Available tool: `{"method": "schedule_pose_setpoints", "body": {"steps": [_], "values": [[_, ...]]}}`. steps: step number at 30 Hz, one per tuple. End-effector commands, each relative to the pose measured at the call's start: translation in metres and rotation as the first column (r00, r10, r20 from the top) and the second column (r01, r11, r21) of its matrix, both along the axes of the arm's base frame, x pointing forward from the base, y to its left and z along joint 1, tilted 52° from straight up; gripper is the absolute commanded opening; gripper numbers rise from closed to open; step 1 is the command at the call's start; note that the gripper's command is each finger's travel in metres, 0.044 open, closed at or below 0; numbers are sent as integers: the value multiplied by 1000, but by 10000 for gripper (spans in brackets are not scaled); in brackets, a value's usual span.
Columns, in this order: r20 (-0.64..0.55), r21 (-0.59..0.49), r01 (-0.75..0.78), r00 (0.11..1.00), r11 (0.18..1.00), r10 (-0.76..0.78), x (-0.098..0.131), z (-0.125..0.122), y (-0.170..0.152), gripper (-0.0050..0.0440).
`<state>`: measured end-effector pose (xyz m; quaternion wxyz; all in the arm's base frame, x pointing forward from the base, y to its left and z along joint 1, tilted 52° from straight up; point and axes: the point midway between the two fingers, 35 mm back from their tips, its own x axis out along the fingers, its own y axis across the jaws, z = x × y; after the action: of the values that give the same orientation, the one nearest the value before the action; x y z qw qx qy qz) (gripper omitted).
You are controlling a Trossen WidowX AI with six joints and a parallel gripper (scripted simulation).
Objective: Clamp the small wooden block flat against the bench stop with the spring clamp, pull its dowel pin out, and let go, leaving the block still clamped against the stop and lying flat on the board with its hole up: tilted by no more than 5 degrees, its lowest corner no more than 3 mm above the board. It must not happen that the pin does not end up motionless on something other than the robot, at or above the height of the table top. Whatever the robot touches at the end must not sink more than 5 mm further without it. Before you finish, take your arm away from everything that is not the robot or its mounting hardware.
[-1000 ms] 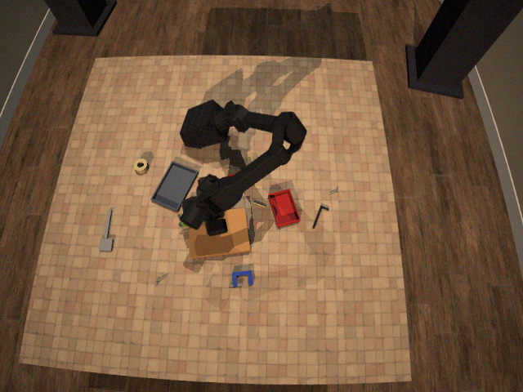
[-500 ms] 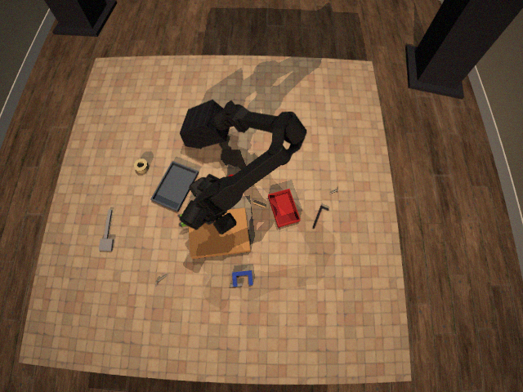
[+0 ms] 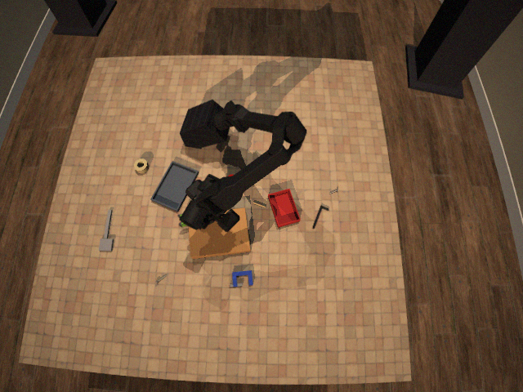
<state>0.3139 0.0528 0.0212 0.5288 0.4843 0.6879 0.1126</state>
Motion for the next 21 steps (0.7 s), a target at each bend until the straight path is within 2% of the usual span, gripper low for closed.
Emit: {"method": "schedule_pose_setpoints", "body": {"steps": [1,12,21], "values": [[5,2,-3,1000,1000,3,0,0,-1,0],[-68,3,54,996,999,-53,0,1,-1,0],[-216,-9,171,962,985,-169,0,1,-1,0]]}}
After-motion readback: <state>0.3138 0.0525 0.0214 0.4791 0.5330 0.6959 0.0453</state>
